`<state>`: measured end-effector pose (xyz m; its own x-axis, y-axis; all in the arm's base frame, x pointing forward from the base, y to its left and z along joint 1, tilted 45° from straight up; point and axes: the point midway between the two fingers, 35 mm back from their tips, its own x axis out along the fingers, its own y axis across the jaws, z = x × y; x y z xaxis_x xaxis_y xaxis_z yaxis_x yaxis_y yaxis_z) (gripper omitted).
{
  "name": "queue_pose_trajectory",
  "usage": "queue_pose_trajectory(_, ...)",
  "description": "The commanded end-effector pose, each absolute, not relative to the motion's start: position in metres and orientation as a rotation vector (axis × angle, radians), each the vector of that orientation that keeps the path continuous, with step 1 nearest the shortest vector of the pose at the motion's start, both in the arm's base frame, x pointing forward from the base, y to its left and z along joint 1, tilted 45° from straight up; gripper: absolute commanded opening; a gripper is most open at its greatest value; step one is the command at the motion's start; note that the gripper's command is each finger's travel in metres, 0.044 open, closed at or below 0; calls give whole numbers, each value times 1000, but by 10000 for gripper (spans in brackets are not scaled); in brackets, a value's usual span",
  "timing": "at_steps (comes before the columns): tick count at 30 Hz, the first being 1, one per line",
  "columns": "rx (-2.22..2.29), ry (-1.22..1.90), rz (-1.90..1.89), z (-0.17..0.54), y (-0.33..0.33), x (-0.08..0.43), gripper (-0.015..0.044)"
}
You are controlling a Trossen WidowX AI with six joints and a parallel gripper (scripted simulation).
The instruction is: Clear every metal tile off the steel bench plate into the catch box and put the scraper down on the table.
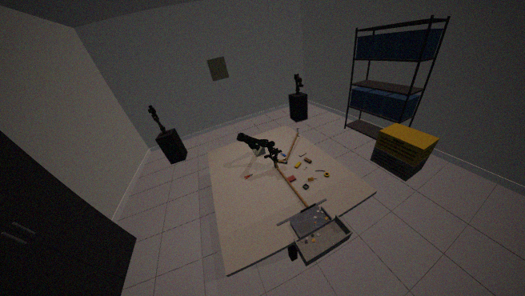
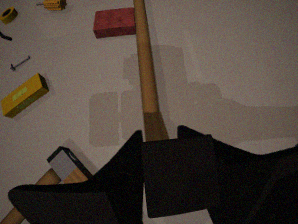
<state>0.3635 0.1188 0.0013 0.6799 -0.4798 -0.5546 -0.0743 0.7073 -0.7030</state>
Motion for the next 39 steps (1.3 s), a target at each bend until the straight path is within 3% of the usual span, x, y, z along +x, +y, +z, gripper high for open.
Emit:
queue_pose_trajectory(1, -765, 801, -247, 3, 121, 371, 0)
queue_pose_trajectory(39, -763, 798, -247, -1, 137, 429, 0)
